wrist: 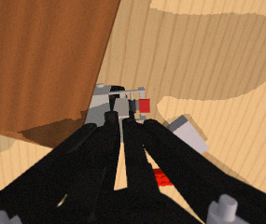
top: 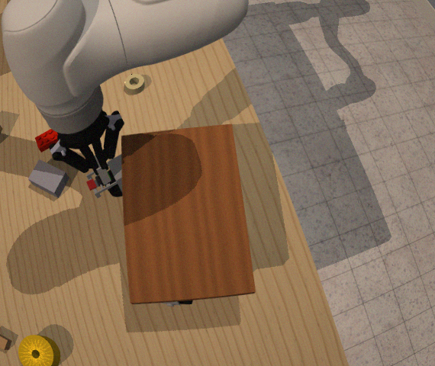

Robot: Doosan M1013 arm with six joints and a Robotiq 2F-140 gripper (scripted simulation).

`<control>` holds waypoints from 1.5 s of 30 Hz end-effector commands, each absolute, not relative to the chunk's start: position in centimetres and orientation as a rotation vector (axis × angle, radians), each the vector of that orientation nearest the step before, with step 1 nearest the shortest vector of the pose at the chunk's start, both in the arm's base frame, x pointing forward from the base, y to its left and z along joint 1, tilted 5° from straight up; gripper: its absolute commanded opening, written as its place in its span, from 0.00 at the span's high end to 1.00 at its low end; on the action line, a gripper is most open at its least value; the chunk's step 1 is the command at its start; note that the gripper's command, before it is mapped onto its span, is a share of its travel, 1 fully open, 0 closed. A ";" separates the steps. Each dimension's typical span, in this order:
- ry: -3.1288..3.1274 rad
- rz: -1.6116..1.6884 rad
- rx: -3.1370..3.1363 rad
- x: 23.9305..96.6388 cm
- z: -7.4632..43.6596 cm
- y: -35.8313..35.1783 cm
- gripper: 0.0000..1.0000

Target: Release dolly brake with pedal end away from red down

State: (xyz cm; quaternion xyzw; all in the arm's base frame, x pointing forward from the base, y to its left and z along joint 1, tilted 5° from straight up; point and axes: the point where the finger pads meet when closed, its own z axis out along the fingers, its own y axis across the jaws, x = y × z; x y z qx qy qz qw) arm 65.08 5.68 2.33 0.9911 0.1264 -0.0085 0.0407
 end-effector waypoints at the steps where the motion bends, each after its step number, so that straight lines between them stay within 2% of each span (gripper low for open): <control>1: 0.387 -0.028 3.036 65.0 2.3 5.7 1.00; 10: 0.387 -0.028 3.036 65.0 3.2 5.8 1.00; 29: 0.387 -0.028 3.036 65.1 9.8 6.3 1.00; 45: 0.387 -0.028 3.036 65.1 10.1 6.3 1.00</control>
